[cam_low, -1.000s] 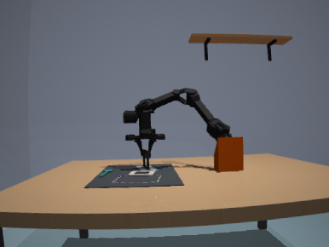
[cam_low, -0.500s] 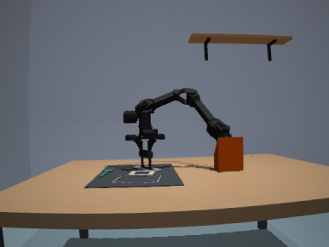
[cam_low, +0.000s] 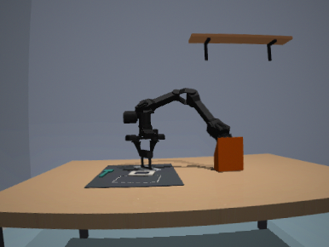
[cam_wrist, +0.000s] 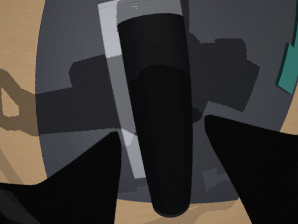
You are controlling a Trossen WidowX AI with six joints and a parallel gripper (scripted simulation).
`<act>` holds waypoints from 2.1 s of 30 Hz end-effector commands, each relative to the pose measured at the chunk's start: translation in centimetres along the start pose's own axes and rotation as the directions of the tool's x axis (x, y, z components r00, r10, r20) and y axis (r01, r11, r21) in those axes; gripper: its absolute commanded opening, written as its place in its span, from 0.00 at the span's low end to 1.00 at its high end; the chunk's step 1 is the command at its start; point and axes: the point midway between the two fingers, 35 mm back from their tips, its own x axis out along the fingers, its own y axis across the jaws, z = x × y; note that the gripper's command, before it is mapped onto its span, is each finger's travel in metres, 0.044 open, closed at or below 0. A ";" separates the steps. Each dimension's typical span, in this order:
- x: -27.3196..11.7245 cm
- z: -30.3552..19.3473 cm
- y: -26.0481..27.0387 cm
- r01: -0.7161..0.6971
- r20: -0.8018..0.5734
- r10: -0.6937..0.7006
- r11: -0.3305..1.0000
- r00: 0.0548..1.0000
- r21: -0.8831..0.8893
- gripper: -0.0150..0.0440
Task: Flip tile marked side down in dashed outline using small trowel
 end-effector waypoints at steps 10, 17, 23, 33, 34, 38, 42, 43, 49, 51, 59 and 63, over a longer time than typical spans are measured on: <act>-2.1 0.1 -0.1 -0.004 0.002 0.004 1.000 1.000 -0.009 0.71; -4.4 0.1 0.0 -0.005 0.002 0.005 1.000 1.000 -0.009 0.71; -5.5 0.2 -0.3 0.007 0.002 -0.007 1.000 1.000 -0.017 0.76; -4.9 0.4 0.1 0.041 0.041 -0.052 0.973 0.998 0.229 0.76; -4.8 0.5 0.1 0.045 0.046 -0.059 0.965 0.997 0.258 0.76; -4.7 0.5 0.2 0.053 0.057 -0.077 0.942 0.995 0.332 0.76; -4.5 0.6 0.2 0.059 0.066 -0.092 0.918 0.994 0.392 0.76; -4.5 0.6 0.3 0.060 0.069 -0.096 0.911 0.993 0.407 0.76; -4.3 0.8 0.3 0.065 0.082 -0.122 0.864 0.989 0.499 0.76; -4.3 0.8 0.3 0.066 0.086 -0.130 0.847 0.988 0.528 0.76; -4.0 1.0 0.4 0.061 0.106 -0.181 0.731 0.978 0.680 0.76; -3.8 1.1 0.5 0.051 0.116 -0.212 0.650 0.970 0.759 0.76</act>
